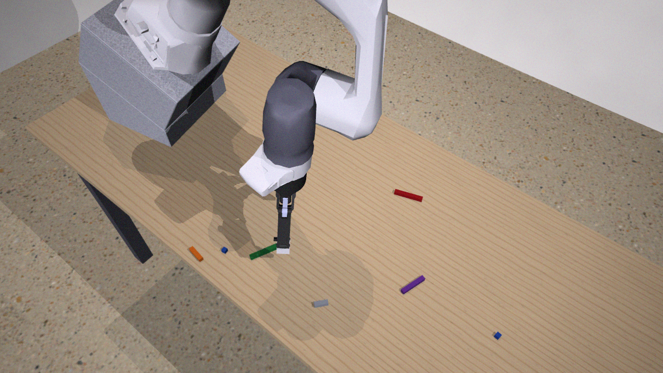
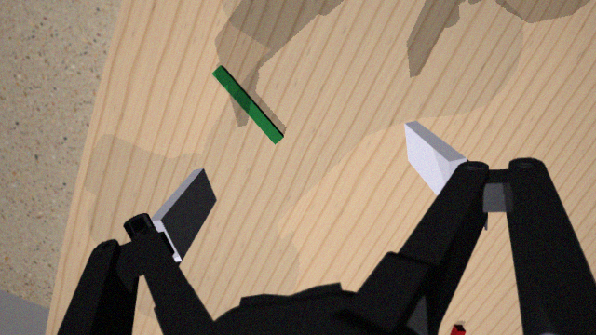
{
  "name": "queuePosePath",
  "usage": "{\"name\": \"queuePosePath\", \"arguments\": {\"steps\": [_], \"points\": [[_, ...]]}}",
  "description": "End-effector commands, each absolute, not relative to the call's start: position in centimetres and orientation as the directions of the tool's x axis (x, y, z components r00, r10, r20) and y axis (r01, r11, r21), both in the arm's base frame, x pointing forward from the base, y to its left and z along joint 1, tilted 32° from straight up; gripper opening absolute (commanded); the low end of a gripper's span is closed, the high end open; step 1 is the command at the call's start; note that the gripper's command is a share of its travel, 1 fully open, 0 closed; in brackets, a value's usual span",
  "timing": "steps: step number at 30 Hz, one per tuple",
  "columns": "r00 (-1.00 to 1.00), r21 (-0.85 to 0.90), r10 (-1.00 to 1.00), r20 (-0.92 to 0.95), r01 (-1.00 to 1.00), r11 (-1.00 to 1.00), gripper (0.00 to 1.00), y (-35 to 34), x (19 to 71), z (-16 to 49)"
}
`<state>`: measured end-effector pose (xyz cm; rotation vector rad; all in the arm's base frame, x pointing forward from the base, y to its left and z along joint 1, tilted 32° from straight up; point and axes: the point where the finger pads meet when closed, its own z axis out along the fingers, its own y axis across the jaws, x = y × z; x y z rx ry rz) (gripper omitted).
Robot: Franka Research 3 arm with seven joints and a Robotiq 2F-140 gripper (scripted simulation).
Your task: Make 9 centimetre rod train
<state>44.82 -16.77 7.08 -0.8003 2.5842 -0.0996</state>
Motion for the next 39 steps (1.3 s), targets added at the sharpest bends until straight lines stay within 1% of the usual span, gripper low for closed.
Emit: {"name": "queuePosePath", "arguments": {"steps": [1,15,39], "points": [[-0.625,-0.268,-0.673,-0.394,-0.623,0.735,1.0,-17.0,44.5,6.8],[-0.551,-0.31,-0.751,-0.364,-0.689,0.655,1.0,-18.5,43.4,6.2],[-0.352,-0.402,-0.894,-0.277,-0.803,0.44,1.0,-21.6,40.9,5.1]]}}
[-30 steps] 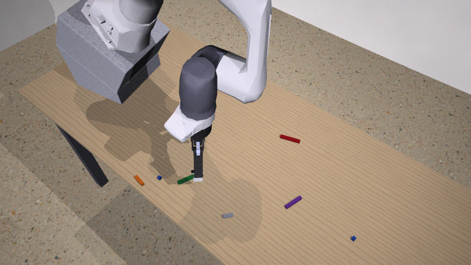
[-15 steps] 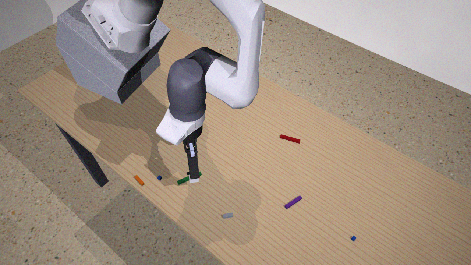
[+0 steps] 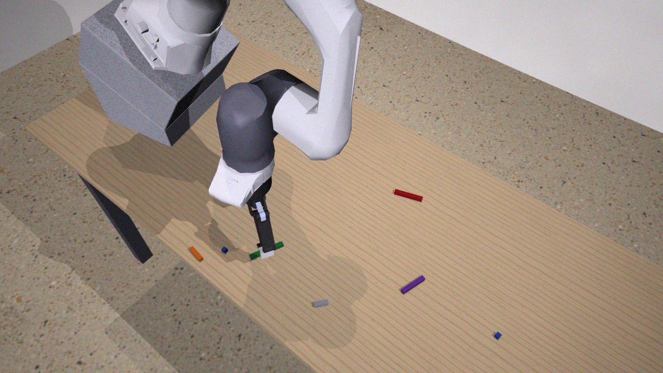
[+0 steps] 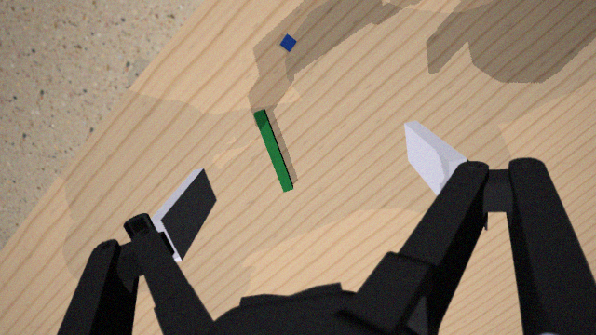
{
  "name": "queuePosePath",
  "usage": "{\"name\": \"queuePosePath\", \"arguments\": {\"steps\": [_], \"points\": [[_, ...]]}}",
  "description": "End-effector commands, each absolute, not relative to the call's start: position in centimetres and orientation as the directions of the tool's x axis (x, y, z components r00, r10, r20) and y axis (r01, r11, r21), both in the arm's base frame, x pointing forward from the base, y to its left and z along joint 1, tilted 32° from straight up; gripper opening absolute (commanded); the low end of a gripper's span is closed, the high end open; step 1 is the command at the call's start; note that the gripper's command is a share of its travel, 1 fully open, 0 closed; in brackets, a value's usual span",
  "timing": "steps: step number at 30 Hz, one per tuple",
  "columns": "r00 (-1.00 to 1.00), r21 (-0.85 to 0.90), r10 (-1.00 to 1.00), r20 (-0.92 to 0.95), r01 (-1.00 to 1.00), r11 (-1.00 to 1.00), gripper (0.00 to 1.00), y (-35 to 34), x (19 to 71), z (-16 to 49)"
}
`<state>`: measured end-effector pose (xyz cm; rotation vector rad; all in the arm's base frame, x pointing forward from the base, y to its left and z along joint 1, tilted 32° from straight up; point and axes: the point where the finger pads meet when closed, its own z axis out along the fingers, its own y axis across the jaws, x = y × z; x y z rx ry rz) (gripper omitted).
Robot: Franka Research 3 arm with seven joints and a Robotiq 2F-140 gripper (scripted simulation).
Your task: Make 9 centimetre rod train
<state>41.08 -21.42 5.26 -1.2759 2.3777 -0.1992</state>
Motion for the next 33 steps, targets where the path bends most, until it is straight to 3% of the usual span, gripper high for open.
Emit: {"name": "queuePosePath", "arguments": {"steps": [1,33], "points": [[-0.343,-0.405,-0.899,-0.273,-0.806,0.431,1.0,-21.7,40.8,5.1],[-0.065,-0.497,-0.991,-0.117,-0.86,0.115,1.0,-25.5,37.4,4.0]]}}
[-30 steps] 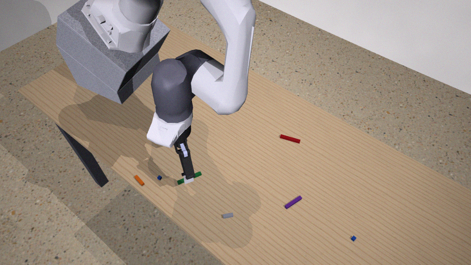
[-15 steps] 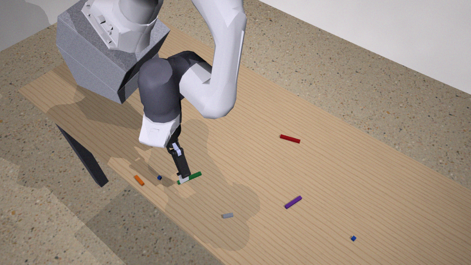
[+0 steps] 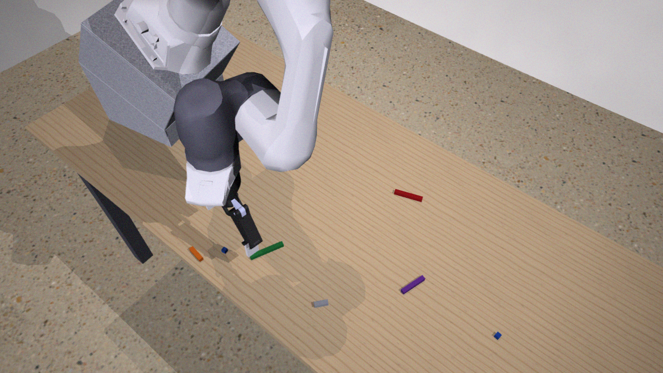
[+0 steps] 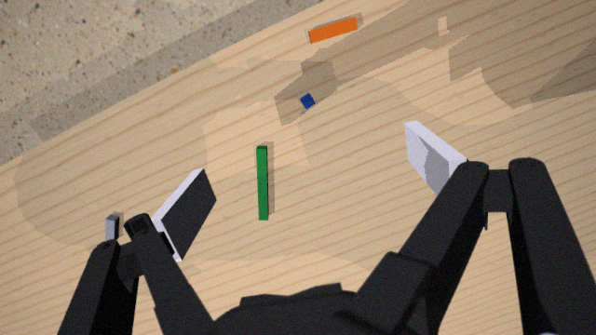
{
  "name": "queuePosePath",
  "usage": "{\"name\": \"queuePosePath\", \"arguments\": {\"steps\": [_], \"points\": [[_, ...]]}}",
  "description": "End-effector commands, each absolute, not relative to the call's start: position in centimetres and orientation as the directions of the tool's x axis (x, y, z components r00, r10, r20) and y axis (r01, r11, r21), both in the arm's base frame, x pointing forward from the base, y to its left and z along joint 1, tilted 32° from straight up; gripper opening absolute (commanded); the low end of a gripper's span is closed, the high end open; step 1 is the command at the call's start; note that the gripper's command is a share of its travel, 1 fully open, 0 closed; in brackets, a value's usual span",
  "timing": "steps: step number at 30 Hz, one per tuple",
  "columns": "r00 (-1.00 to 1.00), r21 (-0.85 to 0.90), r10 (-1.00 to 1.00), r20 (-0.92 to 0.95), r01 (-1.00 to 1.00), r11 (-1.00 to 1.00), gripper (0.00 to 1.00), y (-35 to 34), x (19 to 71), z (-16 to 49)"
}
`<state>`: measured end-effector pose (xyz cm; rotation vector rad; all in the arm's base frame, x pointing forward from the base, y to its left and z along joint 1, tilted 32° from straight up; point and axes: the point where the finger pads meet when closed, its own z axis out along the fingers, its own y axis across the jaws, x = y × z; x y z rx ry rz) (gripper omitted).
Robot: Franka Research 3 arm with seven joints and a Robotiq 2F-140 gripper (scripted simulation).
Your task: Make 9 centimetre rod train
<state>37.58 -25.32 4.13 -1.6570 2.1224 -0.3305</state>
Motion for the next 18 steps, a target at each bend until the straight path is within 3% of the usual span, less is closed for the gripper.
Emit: {"name": "queuePosePath", "arguments": {"steps": [1,18], "points": [[-0.056,-0.5,-0.992,-0.111,-0.86,0.105,1.0,-25.7,37.3,4.0],[0.085,-0.526,-0.996,-0.011,-0.848,-0.066,1.0,-27.5,35.5,3.7]]}}
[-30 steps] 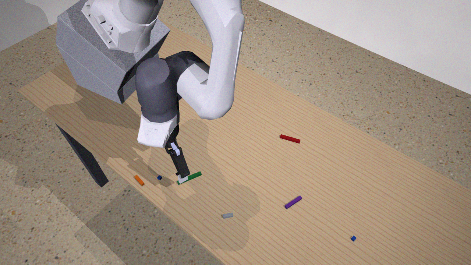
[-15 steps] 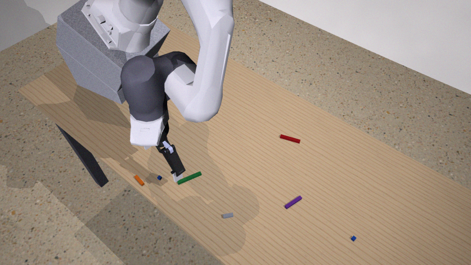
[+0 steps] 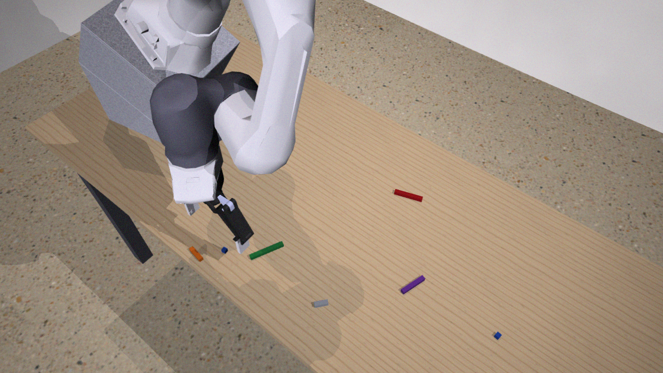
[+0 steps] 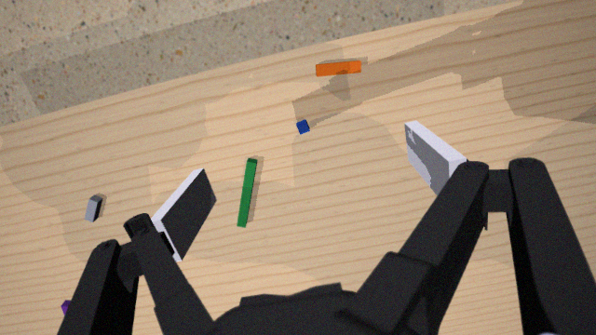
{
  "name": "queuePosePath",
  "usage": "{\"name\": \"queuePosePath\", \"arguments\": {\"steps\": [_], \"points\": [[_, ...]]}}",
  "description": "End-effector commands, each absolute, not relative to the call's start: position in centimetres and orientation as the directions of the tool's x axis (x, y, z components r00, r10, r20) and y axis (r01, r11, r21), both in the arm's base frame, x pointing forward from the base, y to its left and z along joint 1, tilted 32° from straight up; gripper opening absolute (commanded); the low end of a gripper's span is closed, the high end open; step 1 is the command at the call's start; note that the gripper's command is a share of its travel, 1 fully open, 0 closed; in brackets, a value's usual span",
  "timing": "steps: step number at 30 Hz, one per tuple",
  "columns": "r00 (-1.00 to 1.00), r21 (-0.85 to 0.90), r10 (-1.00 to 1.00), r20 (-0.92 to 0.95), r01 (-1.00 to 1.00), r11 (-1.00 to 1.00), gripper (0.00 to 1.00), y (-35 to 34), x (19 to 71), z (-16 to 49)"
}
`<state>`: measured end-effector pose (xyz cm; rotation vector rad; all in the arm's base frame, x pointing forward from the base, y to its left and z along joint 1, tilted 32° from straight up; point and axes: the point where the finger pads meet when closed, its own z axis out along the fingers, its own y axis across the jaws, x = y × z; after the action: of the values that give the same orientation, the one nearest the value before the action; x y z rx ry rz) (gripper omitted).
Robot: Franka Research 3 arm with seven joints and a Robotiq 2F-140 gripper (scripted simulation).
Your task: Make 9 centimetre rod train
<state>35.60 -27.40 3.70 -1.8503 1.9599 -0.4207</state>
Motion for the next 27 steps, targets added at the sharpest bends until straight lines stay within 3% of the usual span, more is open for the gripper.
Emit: {"name": "queuePosePath", "arguments": {"steps": [1,2,3,27], "points": [[0.086,-0.527,-0.996,-0.01,-0.847,-0.067,1.0,-27.55,35.47,3.66],[0.086,-0.527,-0.996,-0.01,-0.847,-0.067,1.0,-27.55,35.47,3.66],[0.086,-0.527,-0.996,-0.01,-0.847,-0.067,0.23,-27.55,35.47,3.66],[0.086,-0.527,-0.996,-0.01,-0.847,-0.067,0.23,-27.55,35.47,3.66]]}}
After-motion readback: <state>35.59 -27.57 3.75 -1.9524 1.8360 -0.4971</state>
